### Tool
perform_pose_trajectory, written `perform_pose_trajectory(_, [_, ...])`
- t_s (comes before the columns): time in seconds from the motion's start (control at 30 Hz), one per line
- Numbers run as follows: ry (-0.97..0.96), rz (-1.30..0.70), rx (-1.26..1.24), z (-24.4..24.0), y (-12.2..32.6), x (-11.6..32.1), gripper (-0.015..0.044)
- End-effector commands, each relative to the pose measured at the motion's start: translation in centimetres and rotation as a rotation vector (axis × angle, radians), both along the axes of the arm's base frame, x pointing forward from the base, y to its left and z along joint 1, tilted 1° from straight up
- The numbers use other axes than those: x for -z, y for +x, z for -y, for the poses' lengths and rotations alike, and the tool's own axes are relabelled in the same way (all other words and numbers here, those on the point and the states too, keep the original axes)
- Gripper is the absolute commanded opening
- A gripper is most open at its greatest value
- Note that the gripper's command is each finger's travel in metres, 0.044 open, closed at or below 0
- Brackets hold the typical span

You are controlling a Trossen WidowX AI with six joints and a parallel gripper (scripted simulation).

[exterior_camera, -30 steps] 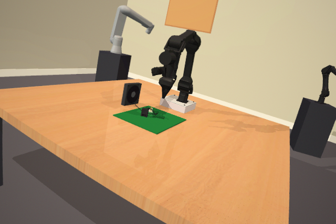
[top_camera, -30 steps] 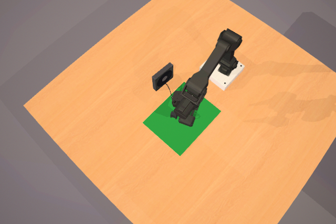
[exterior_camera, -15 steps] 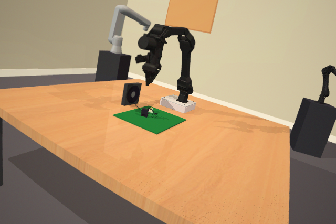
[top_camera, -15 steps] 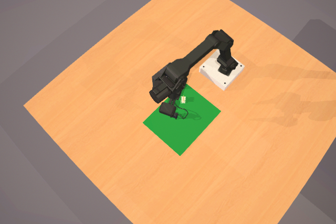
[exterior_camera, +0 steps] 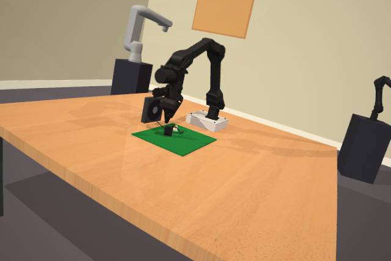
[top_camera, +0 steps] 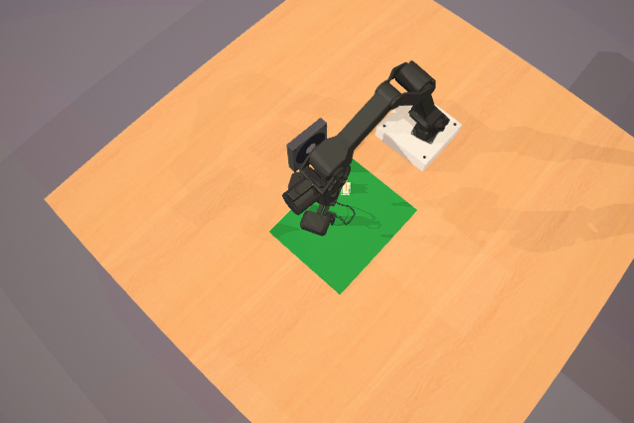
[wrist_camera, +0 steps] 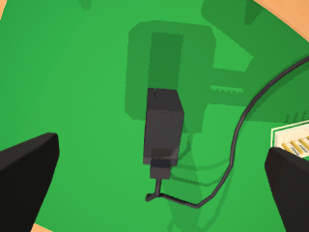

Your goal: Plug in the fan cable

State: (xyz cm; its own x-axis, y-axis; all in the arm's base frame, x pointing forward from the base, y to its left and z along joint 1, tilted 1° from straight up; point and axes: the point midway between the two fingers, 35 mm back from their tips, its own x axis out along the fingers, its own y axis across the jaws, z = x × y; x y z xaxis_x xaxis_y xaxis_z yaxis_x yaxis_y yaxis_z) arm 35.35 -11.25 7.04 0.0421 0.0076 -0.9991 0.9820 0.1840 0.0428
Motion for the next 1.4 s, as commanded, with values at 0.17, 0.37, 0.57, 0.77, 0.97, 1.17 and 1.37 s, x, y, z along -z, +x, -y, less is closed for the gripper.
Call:
perform_pose_trajectory(0.17, [0.004, 0.0, 0.004, -0.1, 0.0, 1.0, 0.044])
perform_pose_trajectory(0.37, [0.004, 0.0, 0.004, -0.1, 0.1, 2.0, 0.044])
perform_pose_trajectory(0.57, [0.004, 0.0, 0.004, -0.1, 0.2, 3.0, 0.044])
perform_pose_trajectory(0.77, [0.004, 0.0, 0.004, -0.1, 0.2, 4.0, 0.044])
perform_pose_trajectory(0.97, [0.004, 0.0, 0.004, -0.1, 0.2, 4.9, 0.044])
perform_pose_trajectory(1.17, [0.004, 0.0, 0.004, -0.2, 0.2, 5.5, 0.044])
perform_pose_trajectory(1.37, [0.004, 0.0, 0.004, -0.2, 0.2, 5.5, 0.044])
